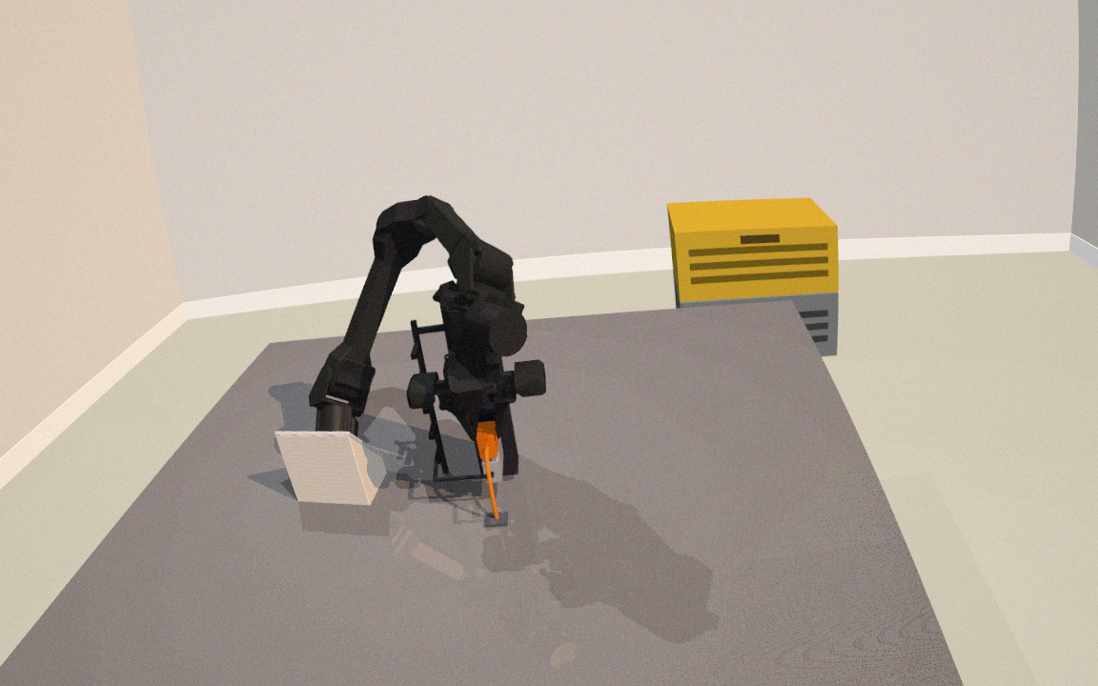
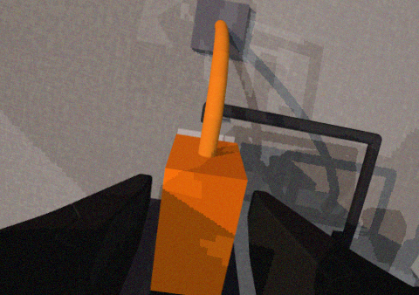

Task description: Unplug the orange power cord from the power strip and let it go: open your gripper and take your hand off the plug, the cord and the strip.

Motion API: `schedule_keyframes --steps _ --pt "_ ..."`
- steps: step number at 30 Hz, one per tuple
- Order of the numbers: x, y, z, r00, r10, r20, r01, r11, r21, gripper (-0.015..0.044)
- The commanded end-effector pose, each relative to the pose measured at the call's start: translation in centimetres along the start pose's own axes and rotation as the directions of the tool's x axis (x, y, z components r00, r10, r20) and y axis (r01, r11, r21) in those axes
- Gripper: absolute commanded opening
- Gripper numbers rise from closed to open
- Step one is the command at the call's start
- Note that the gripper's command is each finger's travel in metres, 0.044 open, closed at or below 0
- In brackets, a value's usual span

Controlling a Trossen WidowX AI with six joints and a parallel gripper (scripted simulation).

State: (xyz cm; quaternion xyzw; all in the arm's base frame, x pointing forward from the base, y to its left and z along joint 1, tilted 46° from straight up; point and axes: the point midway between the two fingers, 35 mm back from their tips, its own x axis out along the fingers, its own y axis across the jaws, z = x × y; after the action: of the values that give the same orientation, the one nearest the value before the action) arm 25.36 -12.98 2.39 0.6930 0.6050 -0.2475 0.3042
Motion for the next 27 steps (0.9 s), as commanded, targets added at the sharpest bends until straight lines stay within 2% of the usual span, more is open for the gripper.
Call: schedule_keyframes --steps 1,2,6,14,27 --pt "0.4 0.0 -0.1 1.0 -0.001 -0.004 0.001 1.0 0.004 0.016" --pt "0.4 0.0 -0.1 1.0 -0.001 -0.004 0.001 1.0 0.004 0.016" --pt "0.2 0.0 0.0 1.0 -0.001 -0.001 0.001 1.0 0.0 0.0055" --pt "0.2 0.0 0.0 1.0 -0.001 -0.001 0.001 1.0 0.0 0.0002" --pt "0.1 0.2 1.6 1.0 -0.001 0.0 0.001 1.0 0.0 0.0"
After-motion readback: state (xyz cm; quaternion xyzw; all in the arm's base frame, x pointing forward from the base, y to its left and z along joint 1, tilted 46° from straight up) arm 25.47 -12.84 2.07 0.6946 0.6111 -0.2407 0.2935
